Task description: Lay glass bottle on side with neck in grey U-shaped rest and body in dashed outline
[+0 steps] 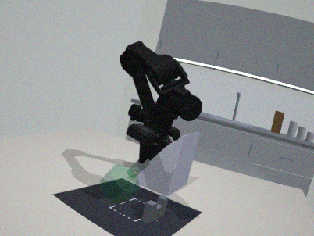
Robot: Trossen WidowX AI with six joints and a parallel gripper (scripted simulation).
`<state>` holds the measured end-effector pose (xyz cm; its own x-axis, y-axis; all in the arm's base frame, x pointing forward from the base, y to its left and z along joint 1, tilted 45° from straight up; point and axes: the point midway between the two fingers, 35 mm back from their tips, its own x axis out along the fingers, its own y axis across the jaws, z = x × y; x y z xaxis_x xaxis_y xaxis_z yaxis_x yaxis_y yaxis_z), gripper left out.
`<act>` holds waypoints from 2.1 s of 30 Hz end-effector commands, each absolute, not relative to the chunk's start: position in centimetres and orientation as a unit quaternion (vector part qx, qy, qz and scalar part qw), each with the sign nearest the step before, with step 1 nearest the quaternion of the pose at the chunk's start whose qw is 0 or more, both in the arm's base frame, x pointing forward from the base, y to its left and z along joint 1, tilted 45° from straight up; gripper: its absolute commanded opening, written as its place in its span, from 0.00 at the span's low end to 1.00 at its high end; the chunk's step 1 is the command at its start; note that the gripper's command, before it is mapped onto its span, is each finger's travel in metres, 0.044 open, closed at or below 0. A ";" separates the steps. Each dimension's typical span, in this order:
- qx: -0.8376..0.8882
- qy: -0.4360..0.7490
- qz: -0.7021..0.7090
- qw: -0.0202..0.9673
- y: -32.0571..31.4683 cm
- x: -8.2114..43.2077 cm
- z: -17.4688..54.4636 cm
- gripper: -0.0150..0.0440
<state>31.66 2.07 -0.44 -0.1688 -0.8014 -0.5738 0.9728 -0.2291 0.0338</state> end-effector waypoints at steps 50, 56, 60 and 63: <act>0.224 0.180 -0.739 0.609 4.0 32.7 -7.5 0.46; 0.223 0.180 -0.739 0.609 4.0 32.8 -8.2 0.46; 0.223 0.180 -0.739 0.609 4.0 32.8 -8.7 0.46; 0.223 0.180 -0.739 0.609 4.0 32.8 -8.8 0.46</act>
<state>32.71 4.08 -8.56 -0.1585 -0.8209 -0.5486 0.9813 -0.1925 0.0045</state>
